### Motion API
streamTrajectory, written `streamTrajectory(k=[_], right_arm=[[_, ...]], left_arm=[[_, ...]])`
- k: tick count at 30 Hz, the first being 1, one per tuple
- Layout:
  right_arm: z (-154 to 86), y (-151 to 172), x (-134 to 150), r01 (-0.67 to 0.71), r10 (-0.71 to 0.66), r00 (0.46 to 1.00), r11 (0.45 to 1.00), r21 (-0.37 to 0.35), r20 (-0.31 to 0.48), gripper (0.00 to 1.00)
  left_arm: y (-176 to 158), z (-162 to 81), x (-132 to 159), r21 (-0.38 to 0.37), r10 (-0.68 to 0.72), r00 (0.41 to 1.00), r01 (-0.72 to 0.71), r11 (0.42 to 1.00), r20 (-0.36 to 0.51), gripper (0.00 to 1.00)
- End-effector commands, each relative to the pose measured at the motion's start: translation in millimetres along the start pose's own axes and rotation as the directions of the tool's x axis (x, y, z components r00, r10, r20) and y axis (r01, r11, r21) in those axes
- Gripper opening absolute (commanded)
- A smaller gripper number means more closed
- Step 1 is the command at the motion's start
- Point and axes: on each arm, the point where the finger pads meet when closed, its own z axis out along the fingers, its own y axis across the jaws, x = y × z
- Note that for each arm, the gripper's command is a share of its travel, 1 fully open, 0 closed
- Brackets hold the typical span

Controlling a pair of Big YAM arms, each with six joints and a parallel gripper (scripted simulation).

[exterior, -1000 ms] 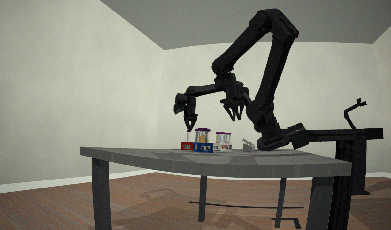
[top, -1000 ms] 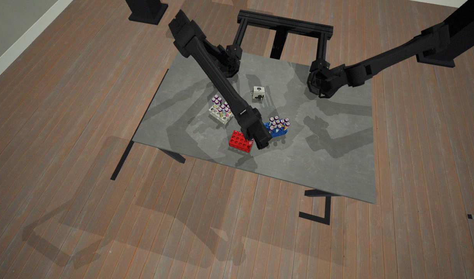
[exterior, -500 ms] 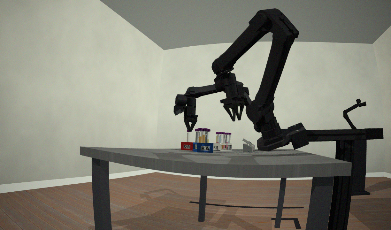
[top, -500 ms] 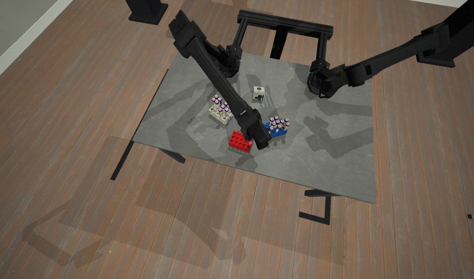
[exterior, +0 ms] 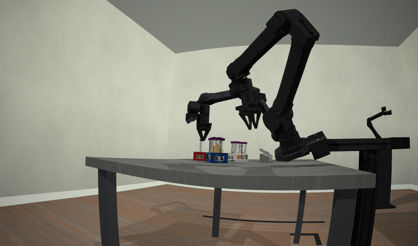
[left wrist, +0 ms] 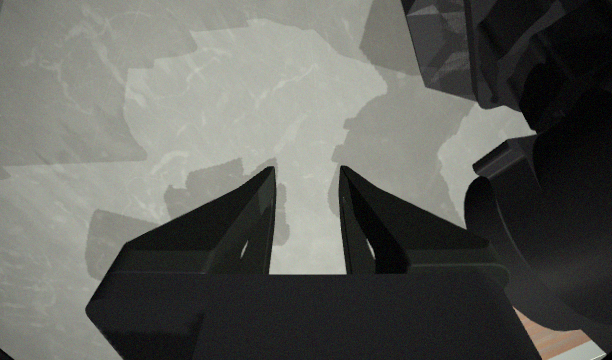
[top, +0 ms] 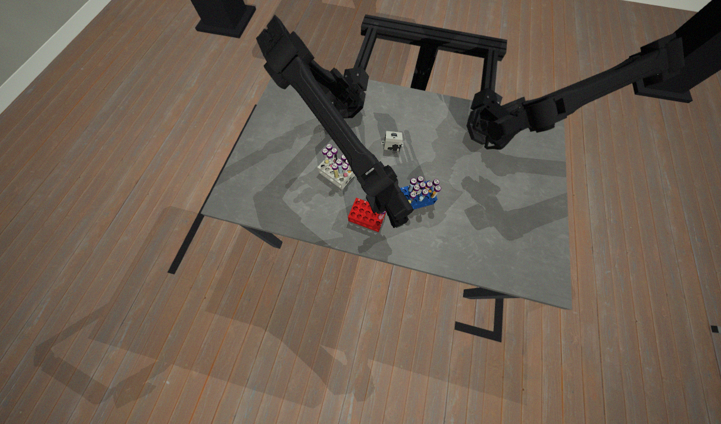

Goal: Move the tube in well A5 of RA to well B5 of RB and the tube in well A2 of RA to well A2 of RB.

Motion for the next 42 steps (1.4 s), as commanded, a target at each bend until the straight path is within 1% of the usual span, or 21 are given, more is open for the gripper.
streamTrajectory(k=[1, 22, 27, 31, 35, 36, 37, 42], right_arm=[[14.9, -0.8, 3.8, 0.009, -0.009, 1.000, 1.000, 0.003, -0.027, 0.00], [14.2, -0.1, 4.3, 0.011, -0.011, 1.000, 1.000, 0.003, -0.028, 0.00], [8.7, 4.7, 4.9, 0.017, -0.016, 0.999, 1.000, 0.004, -0.030, 0.00], [-11.3, 2.5, -15.2, -0.006, 0.006, 1.000, 1.000, 0.001, 0.017, 0.00], [-13.0, 3.4, -16.2, -0.006, 0.006, 1.000, 1.000, 0.001, 0.018, 0.00], [-9.3, -4.2, -16.0, -0.016, 0.016, 1.000, 1.000, 0.001, 0.010, 0.00], [-9.5, -5.2, -16.5, -0.017, 0.017, 1.000, 1.000, 0.001, 0.009, 0.00], [-14.1, -2.9, -18.7, -0.015, 0.015, 1.000, 1.000, 0.001, 0.013, 0.00]], left_arm=[[7.9, -9.5, 0.7, -0.024, -0.009, 1.000, 0.009, 1.000, 0.009, 0.30], [7.9, -9.5, 0.7, -0.024, -0.009, 1.000, 0.009, 1.000, 0.009, 0.30], [7.9, -9.5, 0.7, -0.024, -0.009, 1.000, 0.009, 1.000, 0.009, 0.30], [7.9, -9.5, 0.7, -0.024, -0.009, 1.000, 0.009, 1.000, 0.009, 0.30], [7.9, -9.5, 0.7, -0.024, -0.009, 1.000, 0.009, 1.000, 0.009, 0.30], [7.9, -9.5, 0.7, -0.024, -0.009, 1.000, 0.009, 1.000, 0.009, 0.30], [7.9, -9.5, 0.7, -0.024, -0.009, 1.000, 0.009, 1.000, 0.009, 0.30], [7.9, -9.5, 0.7, -0.024, -0.009, 1.000, 0.009, 1.000, 0.009, 0.30]])
